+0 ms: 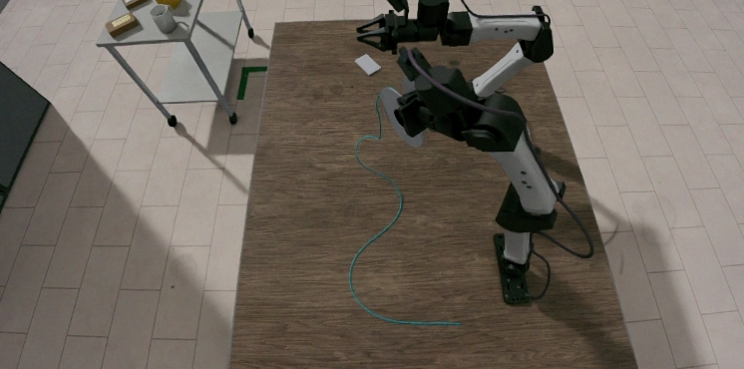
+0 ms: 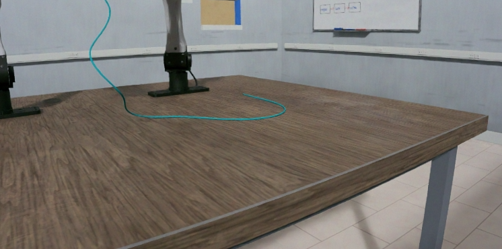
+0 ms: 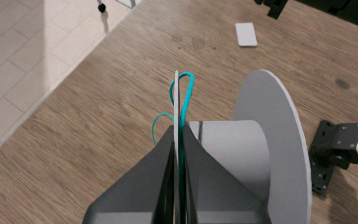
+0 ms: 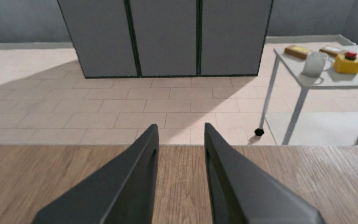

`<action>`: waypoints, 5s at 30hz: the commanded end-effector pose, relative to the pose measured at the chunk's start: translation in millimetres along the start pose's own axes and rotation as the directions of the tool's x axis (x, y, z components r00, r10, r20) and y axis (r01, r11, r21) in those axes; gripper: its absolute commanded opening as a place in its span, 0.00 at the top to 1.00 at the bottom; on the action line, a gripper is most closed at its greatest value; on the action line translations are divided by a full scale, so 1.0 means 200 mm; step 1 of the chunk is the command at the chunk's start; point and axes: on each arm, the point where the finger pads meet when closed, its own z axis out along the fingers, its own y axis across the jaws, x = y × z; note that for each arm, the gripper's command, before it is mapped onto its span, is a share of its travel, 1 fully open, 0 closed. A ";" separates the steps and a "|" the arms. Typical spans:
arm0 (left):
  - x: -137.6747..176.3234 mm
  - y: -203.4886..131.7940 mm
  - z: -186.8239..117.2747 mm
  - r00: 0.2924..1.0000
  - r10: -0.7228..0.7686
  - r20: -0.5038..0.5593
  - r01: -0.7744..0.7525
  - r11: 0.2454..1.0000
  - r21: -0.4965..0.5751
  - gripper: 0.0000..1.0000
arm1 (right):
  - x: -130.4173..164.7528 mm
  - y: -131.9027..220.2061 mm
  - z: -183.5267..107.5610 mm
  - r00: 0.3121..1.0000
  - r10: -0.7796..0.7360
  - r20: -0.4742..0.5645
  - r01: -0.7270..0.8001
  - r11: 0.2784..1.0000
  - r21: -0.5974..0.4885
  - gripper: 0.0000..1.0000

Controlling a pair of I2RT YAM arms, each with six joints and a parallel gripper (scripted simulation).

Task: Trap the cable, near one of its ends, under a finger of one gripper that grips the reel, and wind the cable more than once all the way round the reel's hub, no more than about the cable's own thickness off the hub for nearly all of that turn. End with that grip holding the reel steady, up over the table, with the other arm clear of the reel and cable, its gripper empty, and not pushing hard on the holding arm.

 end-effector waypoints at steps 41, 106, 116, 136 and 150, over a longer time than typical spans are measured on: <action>-0.07 0.01 -0.03 0.998 0.011 0.057 -0.011 1.000 -0.006 1.00 | -0.03 -0.62 -0.12 1.000 -0.008 0.024 -0.001 0.943 0.332 0.20; -0.07 0.01 -0.03 0.998 0.011 0.057 -0.011 1.000 -0.006 1.00 | 0.88 -0.30 0.28 0.988 -0.150 0.035 0.154 0.960 -0.236 0.20; -0.07 0.01 -0.03 0.998 0.011 0.057 -0.011 1.000 -0.006 1.00 | 1.07 -0.18 0.23 0.982 -0.176 0.068 0.189 0.914 -0.360 0.20; -0.07 0.01 -0.03 0.998 0.011 0.057 -0.011 1.000 -0.006 1.00 | 1.26 -0.02 0.10 0.971 -0.202 0.129 0.239 0.828 -0.507 0.20; -0.07 0.01 -0.03 0.998 0.011 0.057 -0.011 1.000 -0.006 1.00 | 1.27 0.00 0.08 0.969 -0.205 0.141 0.249 0.818 -0.519 0.20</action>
